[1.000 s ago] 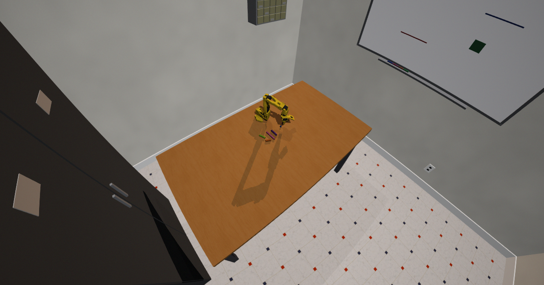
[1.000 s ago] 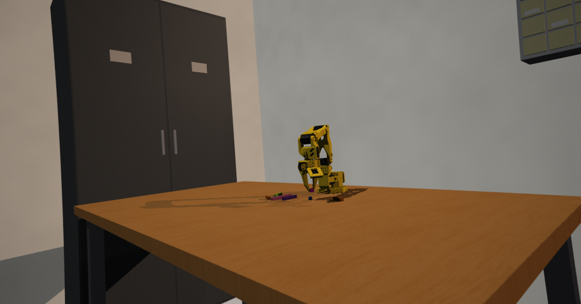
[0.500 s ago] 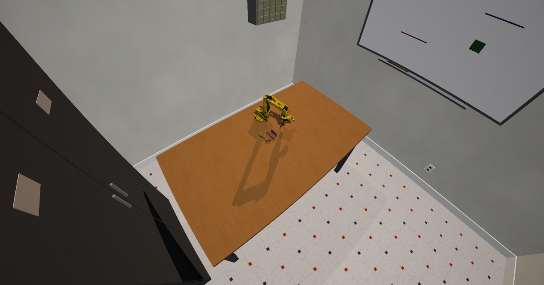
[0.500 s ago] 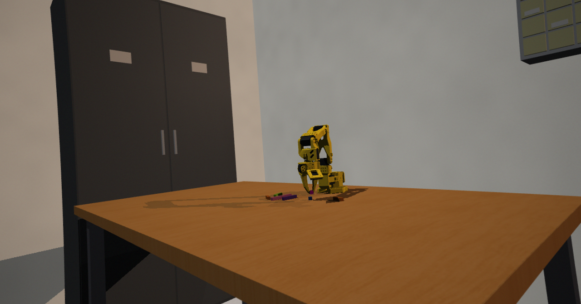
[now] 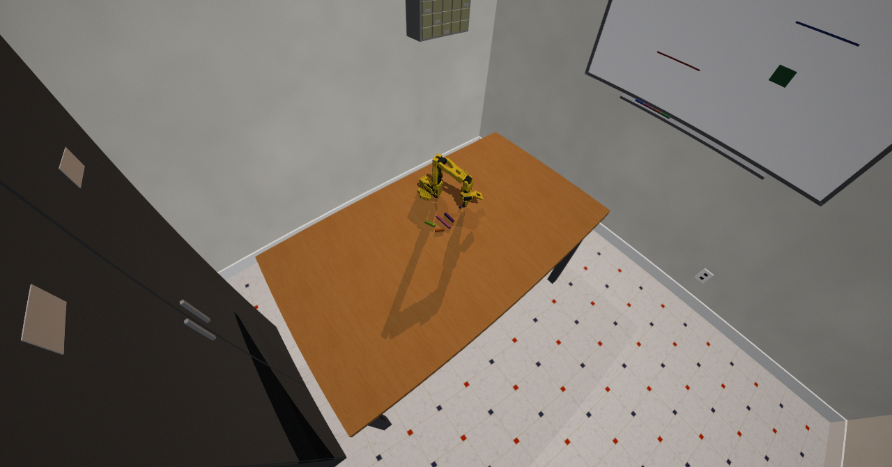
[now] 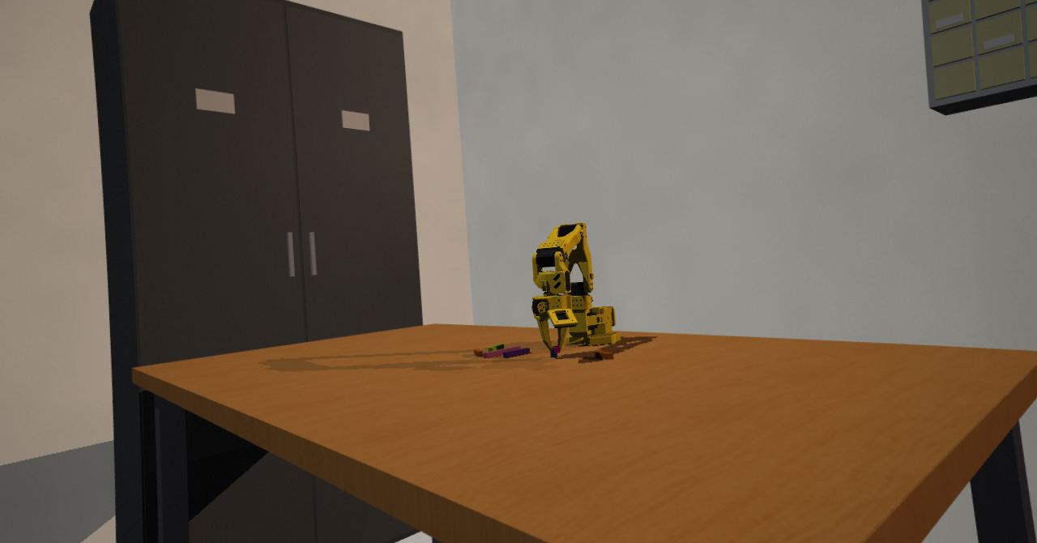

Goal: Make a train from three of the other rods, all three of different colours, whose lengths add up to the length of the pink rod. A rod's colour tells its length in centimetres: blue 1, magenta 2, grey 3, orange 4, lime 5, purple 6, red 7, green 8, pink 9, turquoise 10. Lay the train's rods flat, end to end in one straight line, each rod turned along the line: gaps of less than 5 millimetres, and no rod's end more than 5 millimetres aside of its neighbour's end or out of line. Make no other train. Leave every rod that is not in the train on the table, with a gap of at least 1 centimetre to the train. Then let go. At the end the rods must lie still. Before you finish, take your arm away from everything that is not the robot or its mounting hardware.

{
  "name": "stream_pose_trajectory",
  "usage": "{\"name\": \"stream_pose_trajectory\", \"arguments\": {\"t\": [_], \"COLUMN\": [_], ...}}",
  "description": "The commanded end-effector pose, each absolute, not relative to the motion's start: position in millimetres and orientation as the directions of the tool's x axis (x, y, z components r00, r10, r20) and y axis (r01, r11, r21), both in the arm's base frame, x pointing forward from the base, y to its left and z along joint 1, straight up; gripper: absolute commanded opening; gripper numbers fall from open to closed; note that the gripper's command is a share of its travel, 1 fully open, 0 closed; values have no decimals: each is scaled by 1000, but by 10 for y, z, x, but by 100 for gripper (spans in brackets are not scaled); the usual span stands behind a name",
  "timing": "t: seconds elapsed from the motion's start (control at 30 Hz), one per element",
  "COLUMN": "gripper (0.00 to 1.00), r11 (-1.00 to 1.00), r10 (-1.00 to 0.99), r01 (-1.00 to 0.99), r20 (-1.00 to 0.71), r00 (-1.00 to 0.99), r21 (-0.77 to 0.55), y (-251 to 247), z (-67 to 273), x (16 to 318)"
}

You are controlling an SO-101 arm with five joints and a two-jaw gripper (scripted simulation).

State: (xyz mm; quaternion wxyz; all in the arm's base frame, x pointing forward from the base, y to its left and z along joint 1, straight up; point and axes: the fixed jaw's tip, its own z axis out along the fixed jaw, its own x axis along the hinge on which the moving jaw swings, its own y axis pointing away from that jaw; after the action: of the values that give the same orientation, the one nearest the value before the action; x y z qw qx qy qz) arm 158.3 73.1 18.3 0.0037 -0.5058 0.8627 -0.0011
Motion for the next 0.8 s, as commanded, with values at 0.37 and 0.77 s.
{"name": "stream_pose_trajectory", "arguments": {"t": [0.37, 0.77], "gripper": [0, 0], "r11": [479, 479], "r10": [-877, -877], "r01": [-876, -876], "r20": [-71, -71], "r00": [-475, -475], "r21": [-56, -56], "y": [785, 785], "z": [279, 279], "x": [1679, 1679]}}
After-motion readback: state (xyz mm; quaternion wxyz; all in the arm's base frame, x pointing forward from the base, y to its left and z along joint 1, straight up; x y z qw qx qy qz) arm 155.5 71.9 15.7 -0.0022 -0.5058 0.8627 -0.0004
